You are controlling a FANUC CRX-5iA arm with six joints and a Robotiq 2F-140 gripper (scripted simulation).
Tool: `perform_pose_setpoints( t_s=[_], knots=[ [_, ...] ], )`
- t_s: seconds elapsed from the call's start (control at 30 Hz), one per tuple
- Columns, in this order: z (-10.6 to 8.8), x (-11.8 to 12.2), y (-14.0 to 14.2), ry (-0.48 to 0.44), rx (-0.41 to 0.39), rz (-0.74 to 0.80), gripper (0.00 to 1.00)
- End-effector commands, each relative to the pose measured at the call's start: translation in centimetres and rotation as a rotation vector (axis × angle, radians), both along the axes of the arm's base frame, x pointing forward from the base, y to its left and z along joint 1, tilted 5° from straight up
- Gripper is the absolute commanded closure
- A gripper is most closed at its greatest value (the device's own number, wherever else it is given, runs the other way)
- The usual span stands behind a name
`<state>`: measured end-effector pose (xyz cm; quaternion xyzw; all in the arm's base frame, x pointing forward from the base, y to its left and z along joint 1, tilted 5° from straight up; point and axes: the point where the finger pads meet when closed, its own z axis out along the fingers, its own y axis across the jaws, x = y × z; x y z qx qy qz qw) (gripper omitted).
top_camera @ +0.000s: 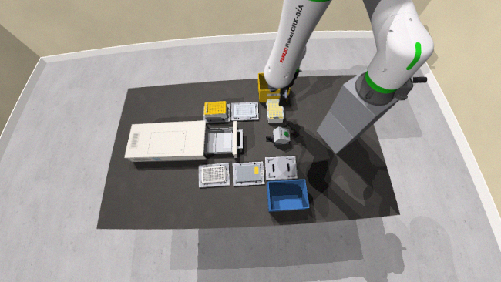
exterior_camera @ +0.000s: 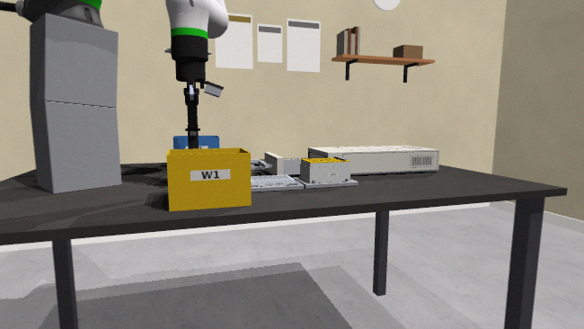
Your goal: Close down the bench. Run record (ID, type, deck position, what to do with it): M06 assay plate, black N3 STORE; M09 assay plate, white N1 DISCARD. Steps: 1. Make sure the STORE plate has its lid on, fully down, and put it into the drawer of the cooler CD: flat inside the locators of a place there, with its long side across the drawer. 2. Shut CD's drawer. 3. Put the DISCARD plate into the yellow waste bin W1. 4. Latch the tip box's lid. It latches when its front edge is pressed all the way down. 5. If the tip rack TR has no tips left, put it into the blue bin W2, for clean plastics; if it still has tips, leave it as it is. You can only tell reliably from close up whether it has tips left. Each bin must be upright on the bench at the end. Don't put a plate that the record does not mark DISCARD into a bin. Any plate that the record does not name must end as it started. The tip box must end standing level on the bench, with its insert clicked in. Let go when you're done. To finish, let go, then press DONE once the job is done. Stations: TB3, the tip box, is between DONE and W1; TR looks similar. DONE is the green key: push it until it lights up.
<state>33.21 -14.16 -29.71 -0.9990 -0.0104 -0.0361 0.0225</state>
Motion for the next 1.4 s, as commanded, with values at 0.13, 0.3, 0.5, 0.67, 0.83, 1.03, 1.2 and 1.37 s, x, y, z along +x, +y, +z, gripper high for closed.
perform_pose_setpoints(
  t_s=[0.13, 0.3, 0.5, 0.67, 0.83, 1.03, 1.2, 1.37],
  knots=[
    [-1.0, 0.1, 0.0, -0.001, 0.000, 0.000, 0.90],
    [-1.6, 0.2, 0.1, -0.001, 0.000, 0.000, 0.90],
    [-2.1, 0.2, 0.1, -0.001, 0.000, 0.000, 0.90],
    [-2.1, 0.2, 0.1, -0.001, 0.000, 0.000, 0.90],
    [-2.2, 0.2, 0.1, -0.001, 0.000, 0.000, 0.90],
    [-2.3, 0.2, 0.1, -0.001, 0.000, 0.000, 0.90],
    [-2.5, 0.2, 0.1, -0.001, 0.000, 0.000, 0.90],
    [-2.4, 0.2, 0.1, -0.001, 0.000, 0.000, 0.90]
  ],
)
